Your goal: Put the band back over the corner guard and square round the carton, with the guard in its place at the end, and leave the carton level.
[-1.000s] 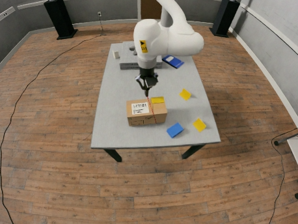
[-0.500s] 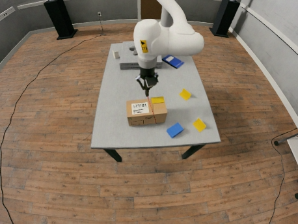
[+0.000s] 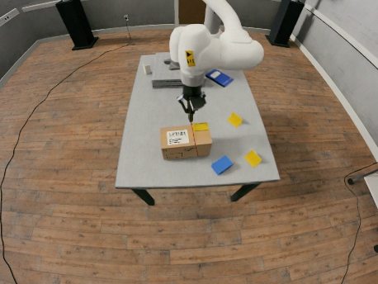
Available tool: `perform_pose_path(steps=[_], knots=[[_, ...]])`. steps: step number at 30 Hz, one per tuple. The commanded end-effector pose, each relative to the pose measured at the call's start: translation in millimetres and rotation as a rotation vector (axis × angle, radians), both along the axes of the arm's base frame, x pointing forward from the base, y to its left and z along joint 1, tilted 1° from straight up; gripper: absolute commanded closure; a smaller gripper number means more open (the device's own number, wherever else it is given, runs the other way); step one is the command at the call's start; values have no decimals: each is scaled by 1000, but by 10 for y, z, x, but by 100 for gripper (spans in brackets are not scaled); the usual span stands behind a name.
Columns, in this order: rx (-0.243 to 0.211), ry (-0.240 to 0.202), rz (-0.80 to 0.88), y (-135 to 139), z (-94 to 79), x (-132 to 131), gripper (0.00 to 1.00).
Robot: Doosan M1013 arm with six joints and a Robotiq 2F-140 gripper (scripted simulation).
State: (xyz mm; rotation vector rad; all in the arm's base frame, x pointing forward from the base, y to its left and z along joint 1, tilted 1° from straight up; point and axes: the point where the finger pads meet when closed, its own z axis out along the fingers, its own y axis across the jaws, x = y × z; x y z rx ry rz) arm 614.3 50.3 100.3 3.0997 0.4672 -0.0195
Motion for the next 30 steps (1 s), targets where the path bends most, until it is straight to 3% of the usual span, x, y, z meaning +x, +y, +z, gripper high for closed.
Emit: perform_pose_path(steps=[1, 14, 30], knots=[[0, -1, 0, 49, 8, -1, 90], [0, -1, 0, 343, 6, -34, 90], [1, -1, 0, 447, 5, -45, 90]])
